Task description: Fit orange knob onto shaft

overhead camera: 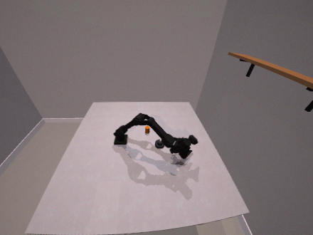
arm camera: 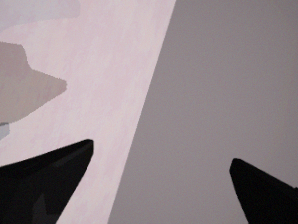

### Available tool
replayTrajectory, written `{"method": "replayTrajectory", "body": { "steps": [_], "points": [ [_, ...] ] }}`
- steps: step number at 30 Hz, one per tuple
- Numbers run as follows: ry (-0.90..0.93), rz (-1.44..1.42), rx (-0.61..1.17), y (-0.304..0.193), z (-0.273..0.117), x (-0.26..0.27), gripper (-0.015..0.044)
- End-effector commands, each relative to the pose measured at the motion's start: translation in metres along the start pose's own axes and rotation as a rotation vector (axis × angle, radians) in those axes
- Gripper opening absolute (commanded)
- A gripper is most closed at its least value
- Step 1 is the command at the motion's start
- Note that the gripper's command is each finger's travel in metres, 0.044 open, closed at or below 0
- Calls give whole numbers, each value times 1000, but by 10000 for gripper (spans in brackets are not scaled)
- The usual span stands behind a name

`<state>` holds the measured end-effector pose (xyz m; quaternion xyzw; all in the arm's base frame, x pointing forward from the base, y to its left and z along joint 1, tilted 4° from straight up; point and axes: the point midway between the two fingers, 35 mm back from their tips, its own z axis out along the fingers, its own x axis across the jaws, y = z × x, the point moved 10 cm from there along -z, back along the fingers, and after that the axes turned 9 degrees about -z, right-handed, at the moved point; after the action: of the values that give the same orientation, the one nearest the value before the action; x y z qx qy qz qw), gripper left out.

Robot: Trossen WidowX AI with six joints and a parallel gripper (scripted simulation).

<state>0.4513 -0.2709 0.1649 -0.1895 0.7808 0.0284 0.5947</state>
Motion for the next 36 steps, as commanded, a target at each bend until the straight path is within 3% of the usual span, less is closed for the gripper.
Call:
{"method": "replayTrajectory", "body": {
  "steps": [1,19,36],
  "points": [
    [151,501,-39,58,17,-34,440],
    [548,1411,119,186,15,-88,440],
    [839,2036,678,298,-39,-116,440]
  ]
}}
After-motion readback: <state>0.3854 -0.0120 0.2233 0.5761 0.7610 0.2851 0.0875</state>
